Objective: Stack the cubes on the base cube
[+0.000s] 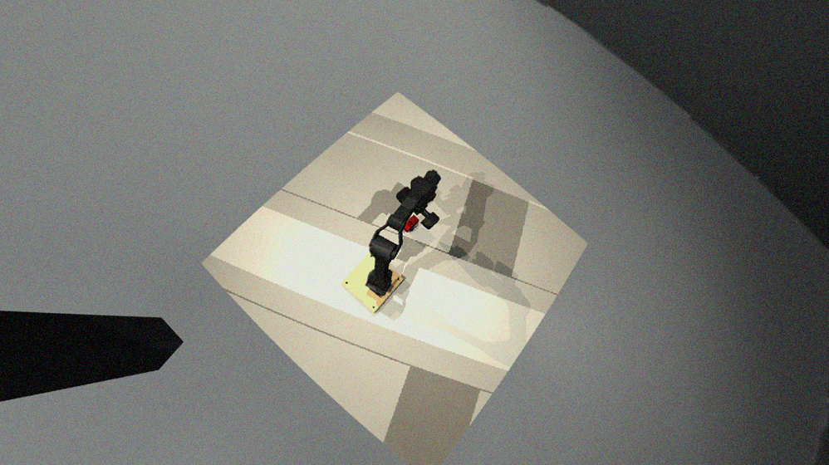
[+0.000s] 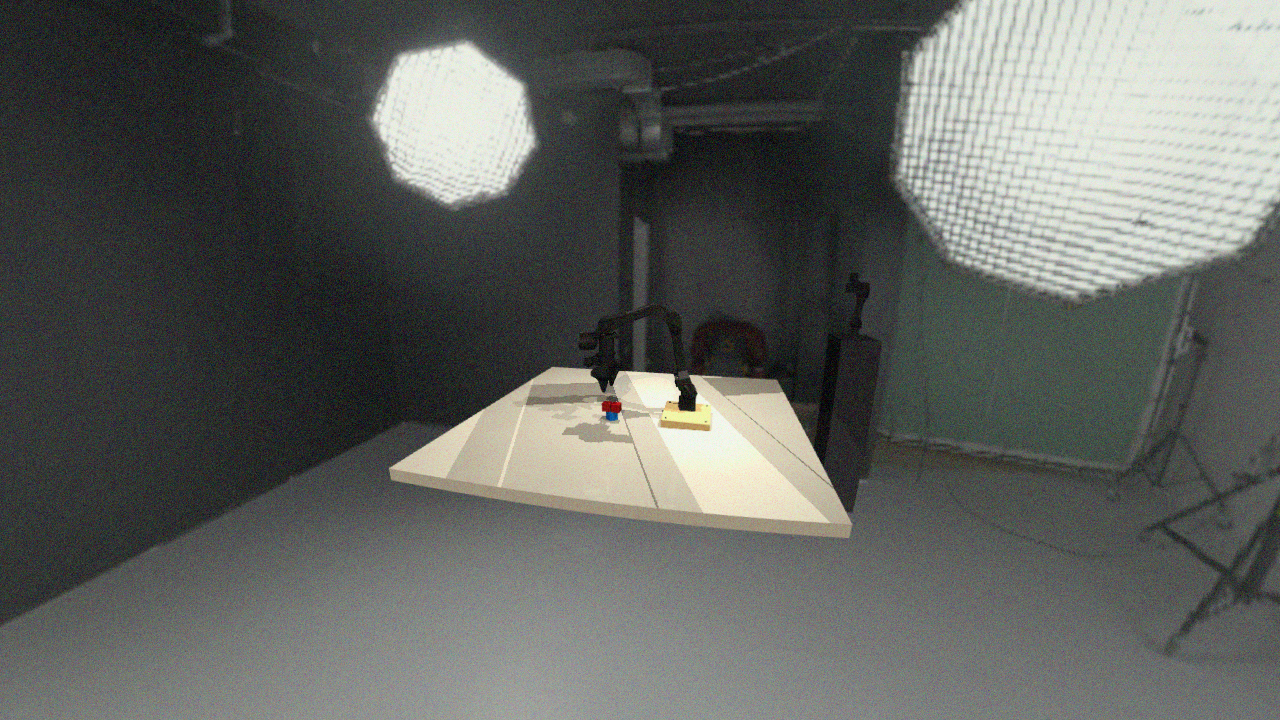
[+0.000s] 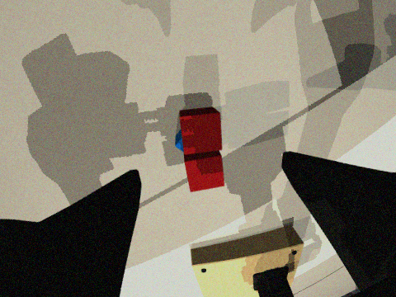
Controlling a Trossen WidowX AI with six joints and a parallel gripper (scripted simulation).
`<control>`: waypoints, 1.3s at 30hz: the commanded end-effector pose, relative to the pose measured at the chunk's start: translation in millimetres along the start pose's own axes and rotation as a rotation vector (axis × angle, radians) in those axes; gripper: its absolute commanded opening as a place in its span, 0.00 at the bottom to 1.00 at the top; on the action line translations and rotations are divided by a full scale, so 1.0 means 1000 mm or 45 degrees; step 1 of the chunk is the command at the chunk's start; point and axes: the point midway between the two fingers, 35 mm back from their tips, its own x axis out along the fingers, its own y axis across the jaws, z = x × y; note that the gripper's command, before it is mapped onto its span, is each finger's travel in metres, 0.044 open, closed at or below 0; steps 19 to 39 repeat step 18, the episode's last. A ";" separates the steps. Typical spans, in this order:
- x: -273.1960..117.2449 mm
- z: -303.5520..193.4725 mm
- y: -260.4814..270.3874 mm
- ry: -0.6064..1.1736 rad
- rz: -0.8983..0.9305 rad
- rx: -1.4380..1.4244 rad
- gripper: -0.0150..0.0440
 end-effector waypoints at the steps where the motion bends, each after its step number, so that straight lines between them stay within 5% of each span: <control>1: 0.000 -0.004 0.009 0.001 0.000 0.001 0.93; 10: -0.003 -0.076 0.110 0.008 0.012 0.001 0.93; 39: -0.003 -0.078 0.111 0.008 0.012 0.001 0.93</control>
